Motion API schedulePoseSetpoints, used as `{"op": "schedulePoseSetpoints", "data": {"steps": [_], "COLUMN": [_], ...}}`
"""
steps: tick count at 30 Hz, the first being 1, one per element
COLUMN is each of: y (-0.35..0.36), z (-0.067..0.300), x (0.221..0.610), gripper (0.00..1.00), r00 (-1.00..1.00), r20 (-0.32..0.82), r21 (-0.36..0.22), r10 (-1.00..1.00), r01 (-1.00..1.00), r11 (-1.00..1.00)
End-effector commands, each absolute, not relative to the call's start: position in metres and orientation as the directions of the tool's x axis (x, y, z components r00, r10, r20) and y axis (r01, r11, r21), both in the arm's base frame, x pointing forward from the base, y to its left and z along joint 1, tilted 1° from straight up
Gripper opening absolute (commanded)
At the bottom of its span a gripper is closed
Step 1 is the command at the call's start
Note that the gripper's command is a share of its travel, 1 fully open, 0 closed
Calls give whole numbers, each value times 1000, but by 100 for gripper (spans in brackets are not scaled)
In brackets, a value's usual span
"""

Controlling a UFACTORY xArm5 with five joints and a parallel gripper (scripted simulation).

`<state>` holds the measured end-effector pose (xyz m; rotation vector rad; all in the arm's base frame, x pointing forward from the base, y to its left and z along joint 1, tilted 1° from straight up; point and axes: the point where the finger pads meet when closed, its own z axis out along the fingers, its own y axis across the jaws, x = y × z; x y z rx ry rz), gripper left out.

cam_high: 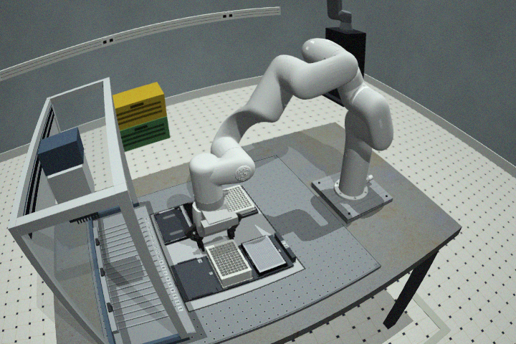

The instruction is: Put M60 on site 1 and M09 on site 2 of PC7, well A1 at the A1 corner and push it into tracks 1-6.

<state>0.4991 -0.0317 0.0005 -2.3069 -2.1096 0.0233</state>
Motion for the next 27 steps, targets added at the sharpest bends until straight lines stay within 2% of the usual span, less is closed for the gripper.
{"op": "schedulePoseSetpoints", "data": {"steps": [1,27], "y": [-32,-25], "z": [0,-1], "x": [501,501], "gripper": [100,100], "r00": [89,89], "r20": [9,9], "r21": [-17,-17], "r10": [996,996], "r01": [996,996], "r11": [-89,-89]}}
